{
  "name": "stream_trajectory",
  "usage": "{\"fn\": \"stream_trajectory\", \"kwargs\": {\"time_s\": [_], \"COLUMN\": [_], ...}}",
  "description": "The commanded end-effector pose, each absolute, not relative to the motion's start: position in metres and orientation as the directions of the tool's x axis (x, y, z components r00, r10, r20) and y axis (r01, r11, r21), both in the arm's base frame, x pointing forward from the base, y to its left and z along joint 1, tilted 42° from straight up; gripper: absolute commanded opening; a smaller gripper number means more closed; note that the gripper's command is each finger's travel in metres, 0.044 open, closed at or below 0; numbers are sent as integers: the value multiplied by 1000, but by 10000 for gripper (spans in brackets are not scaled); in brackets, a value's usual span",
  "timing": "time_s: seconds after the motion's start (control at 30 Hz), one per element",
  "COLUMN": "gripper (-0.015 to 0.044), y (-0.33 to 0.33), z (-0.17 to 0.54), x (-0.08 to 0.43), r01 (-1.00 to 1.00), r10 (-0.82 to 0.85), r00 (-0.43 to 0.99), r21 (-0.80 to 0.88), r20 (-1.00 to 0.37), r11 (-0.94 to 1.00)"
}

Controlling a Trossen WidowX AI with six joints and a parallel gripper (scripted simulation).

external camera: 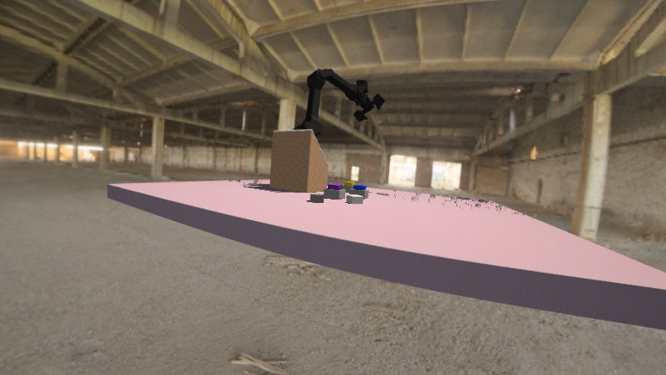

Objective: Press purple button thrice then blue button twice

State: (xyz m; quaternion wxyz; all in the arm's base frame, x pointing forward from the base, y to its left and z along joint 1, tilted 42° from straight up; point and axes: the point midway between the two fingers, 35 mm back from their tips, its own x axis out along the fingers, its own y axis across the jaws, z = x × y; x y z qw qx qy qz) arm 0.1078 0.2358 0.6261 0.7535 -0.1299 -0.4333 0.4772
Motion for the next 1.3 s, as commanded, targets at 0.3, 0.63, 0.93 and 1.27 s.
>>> {"fn": "stream_trajectory", "kwargs": {"time_s": [0.3,0.63,0.93,1.27], "gripper": [400,400,400,400], "y": [260,193,95,-24], "z": [474,343,221,92], "x": [286,387,426,395], "r01": [-641,-705,-719,-596], "r10": [837,674,498,384], "r00": [543,685,662,479], "r21": [-606,-485,-287,29], "r20": [76,-275,-559,-790], "r11": [471,518,633,803]}}
